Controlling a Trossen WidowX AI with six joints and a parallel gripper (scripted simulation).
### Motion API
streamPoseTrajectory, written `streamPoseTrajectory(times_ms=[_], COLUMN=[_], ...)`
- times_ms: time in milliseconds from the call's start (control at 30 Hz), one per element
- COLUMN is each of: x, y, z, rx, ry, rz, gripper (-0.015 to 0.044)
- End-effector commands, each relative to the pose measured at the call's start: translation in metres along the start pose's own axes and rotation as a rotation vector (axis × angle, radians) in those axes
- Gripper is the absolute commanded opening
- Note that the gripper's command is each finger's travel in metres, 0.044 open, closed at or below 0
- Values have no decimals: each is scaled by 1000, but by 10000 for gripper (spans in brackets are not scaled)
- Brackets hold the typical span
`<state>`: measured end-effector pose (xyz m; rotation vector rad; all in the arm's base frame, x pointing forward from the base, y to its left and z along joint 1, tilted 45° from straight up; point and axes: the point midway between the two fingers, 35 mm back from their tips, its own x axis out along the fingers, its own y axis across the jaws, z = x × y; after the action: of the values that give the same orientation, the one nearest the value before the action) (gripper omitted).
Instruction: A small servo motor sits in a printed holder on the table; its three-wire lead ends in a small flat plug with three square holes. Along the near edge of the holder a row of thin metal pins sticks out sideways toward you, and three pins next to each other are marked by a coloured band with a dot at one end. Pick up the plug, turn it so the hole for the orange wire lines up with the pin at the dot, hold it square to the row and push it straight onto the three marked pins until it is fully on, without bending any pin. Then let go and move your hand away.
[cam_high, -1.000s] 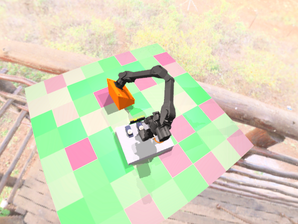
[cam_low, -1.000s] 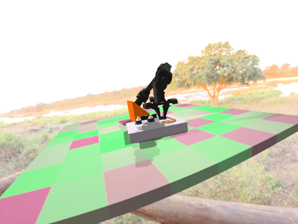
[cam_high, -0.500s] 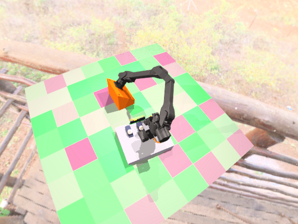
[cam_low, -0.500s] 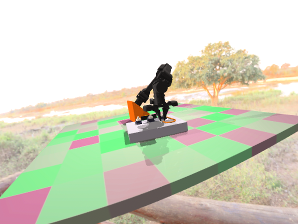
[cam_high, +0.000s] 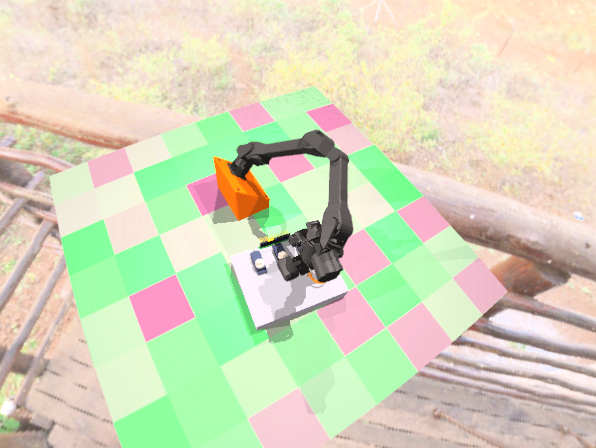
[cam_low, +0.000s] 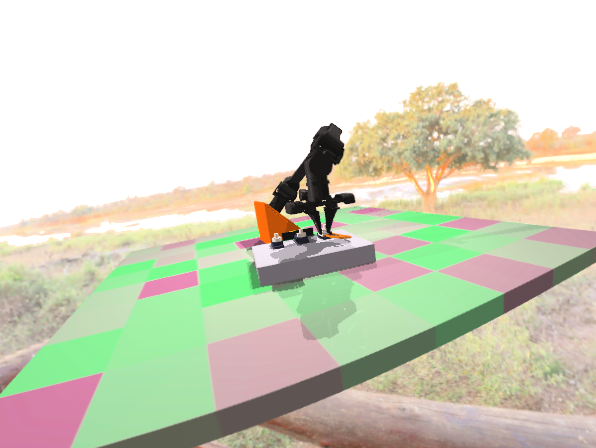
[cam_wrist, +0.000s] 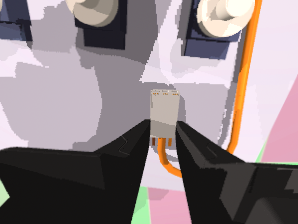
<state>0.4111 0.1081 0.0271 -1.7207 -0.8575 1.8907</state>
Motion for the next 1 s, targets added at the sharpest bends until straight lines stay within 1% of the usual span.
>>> streamPoseTrajectory(times_ms=[0, 67, 233, 967], x=[-23, -31, -33, -45], y=[1, 1, 3, 23], z=[0, 1, 4, 46], rx=[-3, -3, -53, -718], ry=[3, 3, 3, -2], rz=[4, 4, 5, 16], gripper=[0, 0, 0, 0])
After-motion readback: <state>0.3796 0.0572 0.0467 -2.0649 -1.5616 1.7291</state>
